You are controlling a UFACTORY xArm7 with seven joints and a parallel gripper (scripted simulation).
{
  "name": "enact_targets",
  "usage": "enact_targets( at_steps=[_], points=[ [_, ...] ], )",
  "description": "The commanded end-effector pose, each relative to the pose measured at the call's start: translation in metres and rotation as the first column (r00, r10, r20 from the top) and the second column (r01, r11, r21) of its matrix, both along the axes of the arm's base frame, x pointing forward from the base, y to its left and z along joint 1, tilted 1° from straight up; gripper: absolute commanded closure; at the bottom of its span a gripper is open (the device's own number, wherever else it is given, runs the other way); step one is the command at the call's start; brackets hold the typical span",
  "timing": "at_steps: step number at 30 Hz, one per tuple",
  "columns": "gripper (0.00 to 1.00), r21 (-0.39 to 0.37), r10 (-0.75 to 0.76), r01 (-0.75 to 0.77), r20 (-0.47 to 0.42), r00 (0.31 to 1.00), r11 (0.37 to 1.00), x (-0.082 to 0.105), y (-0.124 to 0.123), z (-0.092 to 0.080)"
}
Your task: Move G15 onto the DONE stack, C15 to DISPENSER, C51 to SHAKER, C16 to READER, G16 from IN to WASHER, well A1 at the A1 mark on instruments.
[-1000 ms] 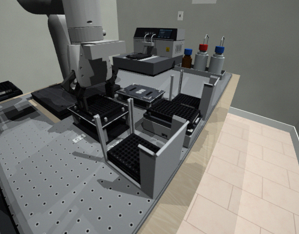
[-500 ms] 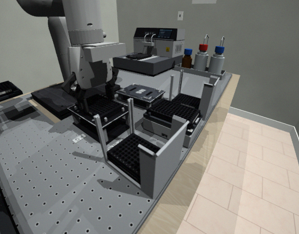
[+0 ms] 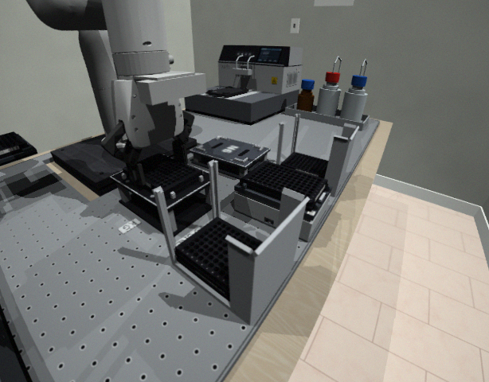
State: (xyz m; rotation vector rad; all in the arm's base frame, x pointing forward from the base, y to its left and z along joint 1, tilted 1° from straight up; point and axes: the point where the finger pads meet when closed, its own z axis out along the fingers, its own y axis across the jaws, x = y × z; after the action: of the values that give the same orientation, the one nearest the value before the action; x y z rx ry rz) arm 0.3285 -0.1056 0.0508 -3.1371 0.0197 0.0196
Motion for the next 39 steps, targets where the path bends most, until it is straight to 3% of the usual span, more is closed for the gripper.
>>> enact_targets(
  at_steps=[1,11,12,39],
  points=[
    [0.0,-0.001,0.0,0.0,0.003,1.0,1.0,0.0014,-0.0004,0.0008],
    [0.0,-0.001,0.0,0.0,0.003,1.0,1.0,0.0015,-0.0004,0.001],
    [1.0,-0.001,0.0,0.0,0.003,1.0,1.0,0.0015,-0.0004,0.001],
    [1.0,-0.001,0.0,0.0,0.003,1.0,1.0,0.0016,-0.0004,0.0011]
  ],
)
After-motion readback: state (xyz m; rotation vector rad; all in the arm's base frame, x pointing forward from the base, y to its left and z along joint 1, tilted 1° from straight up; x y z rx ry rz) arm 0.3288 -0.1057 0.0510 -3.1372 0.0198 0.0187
